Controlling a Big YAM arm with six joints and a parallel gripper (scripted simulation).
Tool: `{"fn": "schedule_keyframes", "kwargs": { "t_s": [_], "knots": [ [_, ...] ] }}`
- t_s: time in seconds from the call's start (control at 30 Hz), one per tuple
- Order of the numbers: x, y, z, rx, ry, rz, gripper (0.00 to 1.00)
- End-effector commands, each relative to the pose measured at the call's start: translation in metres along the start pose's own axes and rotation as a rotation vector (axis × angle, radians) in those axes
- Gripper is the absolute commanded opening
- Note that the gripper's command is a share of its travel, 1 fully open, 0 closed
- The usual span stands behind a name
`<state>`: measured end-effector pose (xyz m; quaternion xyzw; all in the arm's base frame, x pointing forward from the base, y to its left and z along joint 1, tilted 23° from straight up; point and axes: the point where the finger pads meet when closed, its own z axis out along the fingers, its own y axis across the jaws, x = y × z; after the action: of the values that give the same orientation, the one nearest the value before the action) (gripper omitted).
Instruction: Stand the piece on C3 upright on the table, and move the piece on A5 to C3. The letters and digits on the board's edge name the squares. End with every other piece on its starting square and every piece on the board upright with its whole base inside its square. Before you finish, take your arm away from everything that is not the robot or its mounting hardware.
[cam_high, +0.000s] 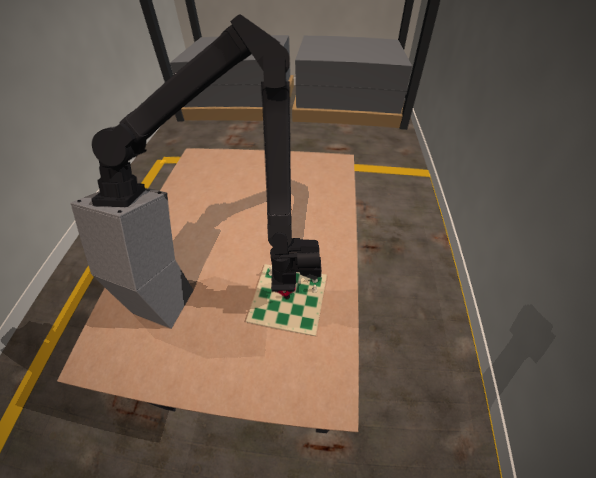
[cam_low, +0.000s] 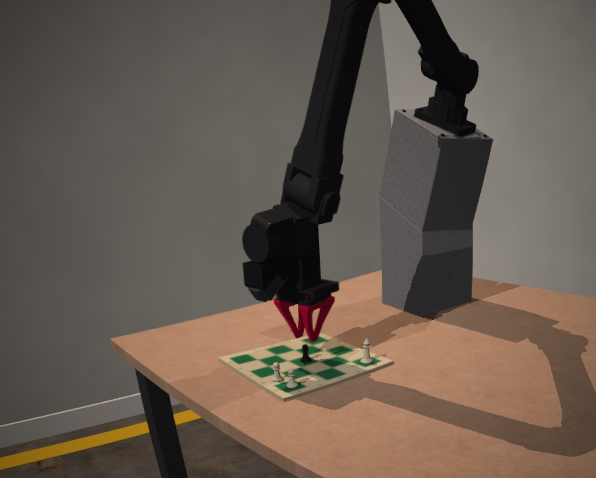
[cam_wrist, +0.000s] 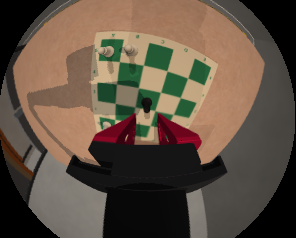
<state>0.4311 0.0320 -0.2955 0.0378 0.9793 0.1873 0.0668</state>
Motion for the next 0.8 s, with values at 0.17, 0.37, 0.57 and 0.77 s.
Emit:
{"fn": "schedule_keyframes", "kwargs": {
  "t_s": [0.17,0.37,0.57,0.77],
  "knots": [
    [-0.0116,0.0092,-0.0056,0.0,-0.025,-0.016,0.33],
    [-0.0116,0.0092,-0.0056,0.0,-0.025,-0.016,0.33],
    [-0.0116,0.0092,-0.0056,0.0,-0.025,-0.016,0.33],
    [-0.0116,0.0092,-0.0056,0.0,-0.025,-0.016,0.33]
  ]
}}
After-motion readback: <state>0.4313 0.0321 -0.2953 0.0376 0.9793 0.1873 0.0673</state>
